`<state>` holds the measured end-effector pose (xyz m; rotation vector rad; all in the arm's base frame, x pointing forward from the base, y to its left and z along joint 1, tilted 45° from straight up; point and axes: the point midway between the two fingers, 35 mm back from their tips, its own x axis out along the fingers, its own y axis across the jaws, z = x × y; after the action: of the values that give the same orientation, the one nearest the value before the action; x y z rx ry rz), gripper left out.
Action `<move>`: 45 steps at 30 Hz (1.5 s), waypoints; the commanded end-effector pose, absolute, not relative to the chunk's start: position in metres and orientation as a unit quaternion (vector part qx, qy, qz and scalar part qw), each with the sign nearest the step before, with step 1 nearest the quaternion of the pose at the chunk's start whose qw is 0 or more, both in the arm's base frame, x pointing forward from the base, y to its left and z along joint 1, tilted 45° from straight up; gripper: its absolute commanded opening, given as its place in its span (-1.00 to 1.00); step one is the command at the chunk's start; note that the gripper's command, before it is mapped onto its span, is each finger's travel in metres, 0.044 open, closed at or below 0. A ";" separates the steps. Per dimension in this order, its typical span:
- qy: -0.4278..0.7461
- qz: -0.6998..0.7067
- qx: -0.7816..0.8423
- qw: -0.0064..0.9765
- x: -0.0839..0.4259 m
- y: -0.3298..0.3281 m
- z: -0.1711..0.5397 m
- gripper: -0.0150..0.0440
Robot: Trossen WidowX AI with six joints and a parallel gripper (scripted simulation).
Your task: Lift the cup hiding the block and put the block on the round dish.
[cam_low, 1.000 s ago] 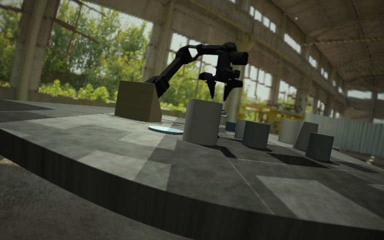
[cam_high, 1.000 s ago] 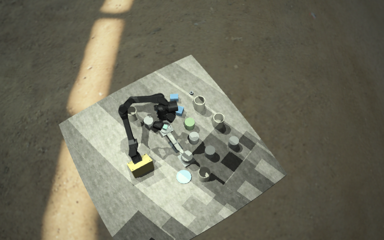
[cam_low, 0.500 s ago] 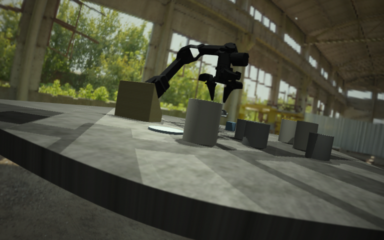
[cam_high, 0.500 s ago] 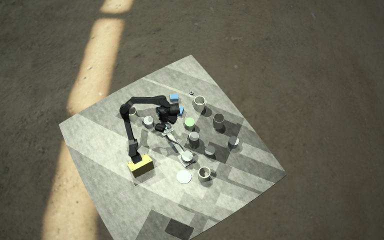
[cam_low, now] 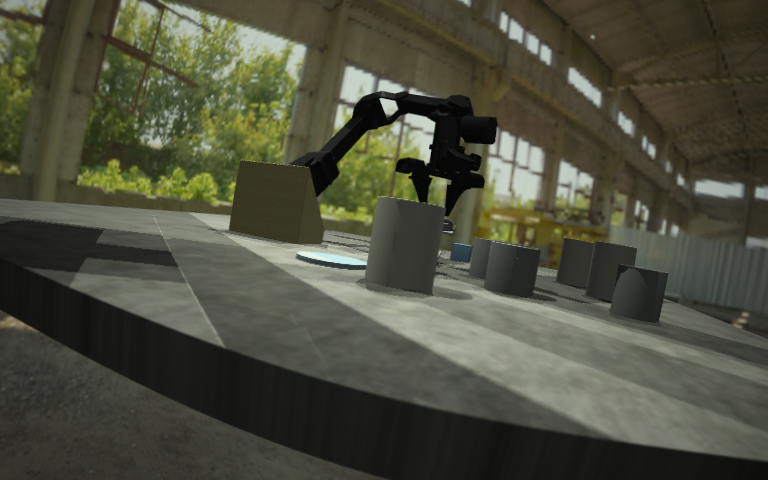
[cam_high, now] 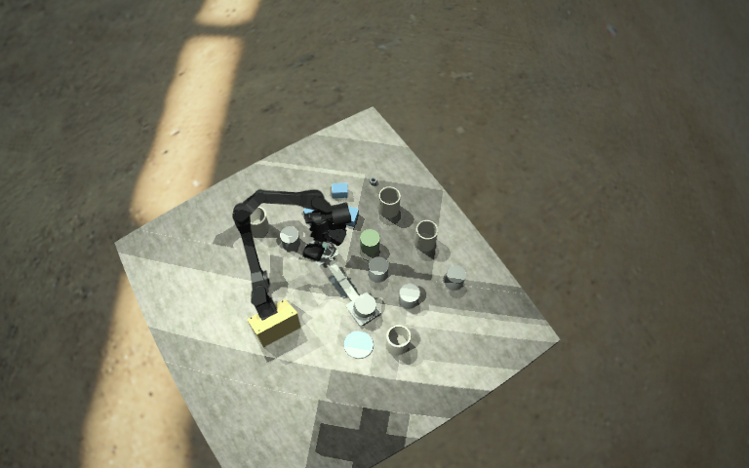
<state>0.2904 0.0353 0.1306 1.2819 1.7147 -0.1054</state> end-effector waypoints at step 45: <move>0.666 -0.084 0.567 0.478 0.289 -0.024 0.181 -0.49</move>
<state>0.2871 -0.0172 0.1842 1.3889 1.6274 -0.1970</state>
